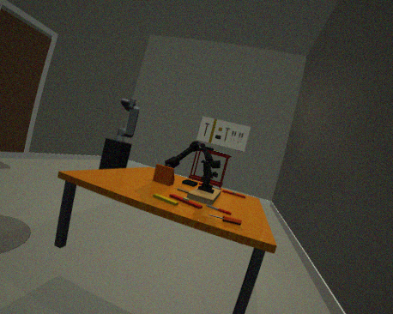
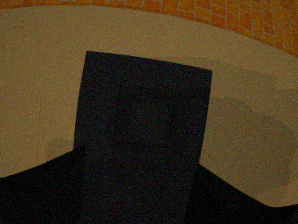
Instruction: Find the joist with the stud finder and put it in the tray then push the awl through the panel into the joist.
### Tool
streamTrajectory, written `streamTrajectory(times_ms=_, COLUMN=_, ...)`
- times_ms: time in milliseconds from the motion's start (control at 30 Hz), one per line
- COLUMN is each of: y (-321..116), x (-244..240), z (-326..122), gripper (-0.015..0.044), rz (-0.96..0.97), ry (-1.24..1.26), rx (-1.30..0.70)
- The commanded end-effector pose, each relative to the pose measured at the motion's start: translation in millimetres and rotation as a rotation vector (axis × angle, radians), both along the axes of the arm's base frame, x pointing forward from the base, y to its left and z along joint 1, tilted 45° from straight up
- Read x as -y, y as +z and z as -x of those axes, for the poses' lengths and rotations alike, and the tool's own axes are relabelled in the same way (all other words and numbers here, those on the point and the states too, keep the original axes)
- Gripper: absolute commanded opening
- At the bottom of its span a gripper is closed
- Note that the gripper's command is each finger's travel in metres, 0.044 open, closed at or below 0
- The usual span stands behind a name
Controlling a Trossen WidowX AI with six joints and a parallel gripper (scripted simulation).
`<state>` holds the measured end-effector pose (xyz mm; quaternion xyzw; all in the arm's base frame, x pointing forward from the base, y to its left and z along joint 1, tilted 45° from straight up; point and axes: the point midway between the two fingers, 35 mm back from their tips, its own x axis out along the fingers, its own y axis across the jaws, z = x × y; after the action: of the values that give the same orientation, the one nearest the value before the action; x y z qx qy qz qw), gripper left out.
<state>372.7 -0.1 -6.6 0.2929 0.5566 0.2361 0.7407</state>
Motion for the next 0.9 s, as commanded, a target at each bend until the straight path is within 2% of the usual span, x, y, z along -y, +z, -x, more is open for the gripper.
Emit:
streamTrajectory(times_ms=0, y=8, x=-10, z=1, gripper=0.0000, rz=-0.005, ry=0.001, rx=0.000)
streamTrajectory(times_ms=867, y=69, x=-72, z=2, gripper=0.0000, rz=-0.009, ry=0.001, rx=0.000)
